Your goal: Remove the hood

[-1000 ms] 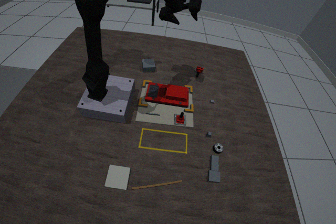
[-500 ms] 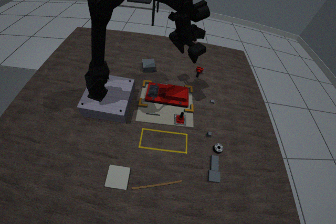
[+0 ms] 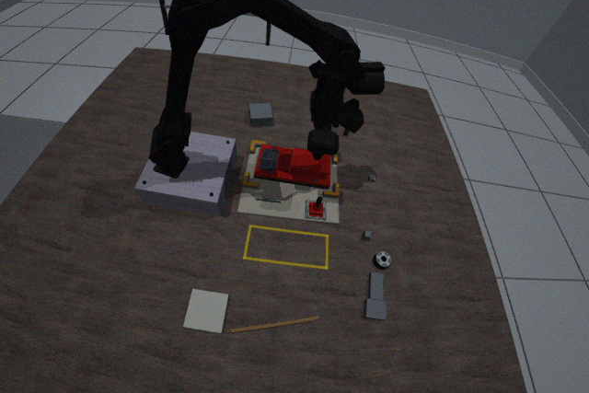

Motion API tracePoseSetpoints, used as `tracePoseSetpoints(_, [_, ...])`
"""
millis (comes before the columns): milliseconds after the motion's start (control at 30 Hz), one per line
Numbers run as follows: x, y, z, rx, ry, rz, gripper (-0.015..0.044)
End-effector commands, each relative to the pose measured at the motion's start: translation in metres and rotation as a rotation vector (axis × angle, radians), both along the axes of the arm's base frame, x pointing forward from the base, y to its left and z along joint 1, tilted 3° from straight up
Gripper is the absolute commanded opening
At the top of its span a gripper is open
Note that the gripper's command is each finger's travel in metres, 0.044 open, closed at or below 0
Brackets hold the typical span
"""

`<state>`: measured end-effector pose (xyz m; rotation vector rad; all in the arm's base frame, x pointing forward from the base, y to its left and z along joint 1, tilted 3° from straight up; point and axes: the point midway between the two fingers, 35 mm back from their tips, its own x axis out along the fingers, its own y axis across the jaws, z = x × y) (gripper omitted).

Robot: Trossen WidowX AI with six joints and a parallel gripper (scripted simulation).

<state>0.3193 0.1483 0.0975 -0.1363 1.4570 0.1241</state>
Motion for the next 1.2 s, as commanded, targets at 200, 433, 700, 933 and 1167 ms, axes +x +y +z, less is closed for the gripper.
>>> tracePoseSetpoints(200, [-0.005, 0.002, -0.007, 0.001, 0.030, -0.023, 0.0440])
tracePoseSetpoints(433, [-0.005, 0.002, -0.011, 0.001, 0.030, -0.023, 0.0440])
tracePoseSetpoints(700, [-0.004, 0.002, -0.016, 0.001, 0.030, -0.023, 0.0440])
tracePoseSetpoints(933, [-0.004, 0.002, -0.020, 0.001, 0.030, -0.023, 0.0440])
tracePoseSetpoints(1167, [-0.003, 0.003, -0.024, 0.001, 0.030, -0.023, 0.0440])
